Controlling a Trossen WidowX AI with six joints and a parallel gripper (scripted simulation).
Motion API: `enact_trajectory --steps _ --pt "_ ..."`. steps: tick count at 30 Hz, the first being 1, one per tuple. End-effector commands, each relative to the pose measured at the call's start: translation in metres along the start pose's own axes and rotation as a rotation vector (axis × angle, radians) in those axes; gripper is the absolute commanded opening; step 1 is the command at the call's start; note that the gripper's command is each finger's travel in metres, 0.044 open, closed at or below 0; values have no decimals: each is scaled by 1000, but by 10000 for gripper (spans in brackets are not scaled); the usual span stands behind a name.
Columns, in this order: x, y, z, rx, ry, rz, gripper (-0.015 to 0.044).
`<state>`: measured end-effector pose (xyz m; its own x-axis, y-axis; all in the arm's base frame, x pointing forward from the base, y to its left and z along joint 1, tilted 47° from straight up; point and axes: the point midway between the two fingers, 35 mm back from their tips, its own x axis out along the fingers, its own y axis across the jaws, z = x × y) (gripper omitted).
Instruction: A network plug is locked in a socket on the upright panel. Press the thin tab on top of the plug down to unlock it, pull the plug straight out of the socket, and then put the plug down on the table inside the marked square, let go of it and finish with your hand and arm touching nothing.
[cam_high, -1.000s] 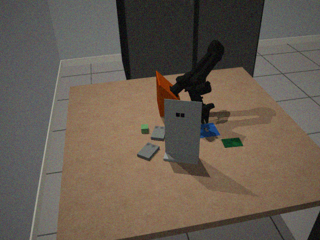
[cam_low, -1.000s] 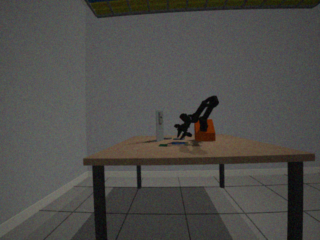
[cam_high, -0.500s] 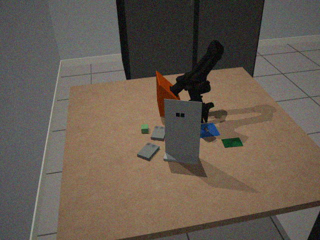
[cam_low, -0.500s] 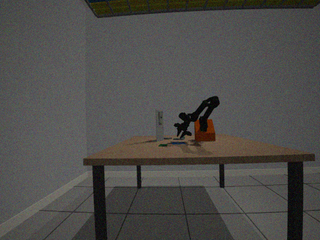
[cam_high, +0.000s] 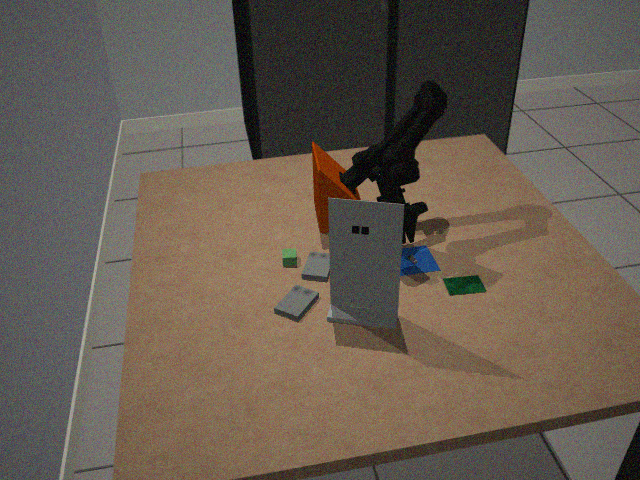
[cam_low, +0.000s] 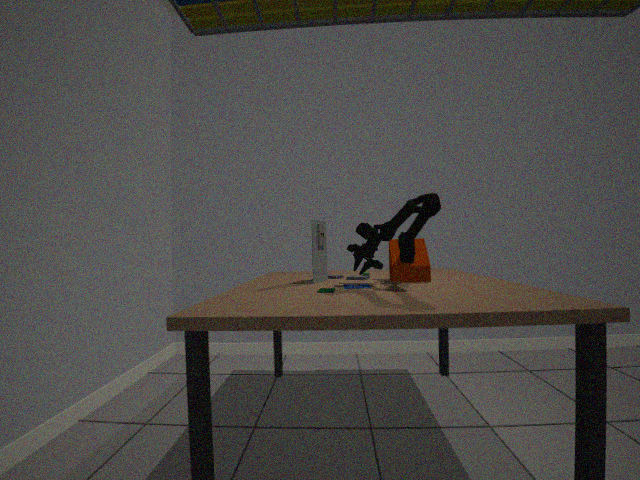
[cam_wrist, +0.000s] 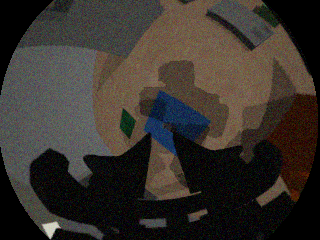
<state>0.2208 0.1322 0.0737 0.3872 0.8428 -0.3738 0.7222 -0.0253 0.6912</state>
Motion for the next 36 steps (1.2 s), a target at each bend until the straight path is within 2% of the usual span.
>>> enact_trajectory --steps 1,36 --pt "-3 4 0 -7 3 -1 156" --pt "-29 18 0 -5 7 -1 156"
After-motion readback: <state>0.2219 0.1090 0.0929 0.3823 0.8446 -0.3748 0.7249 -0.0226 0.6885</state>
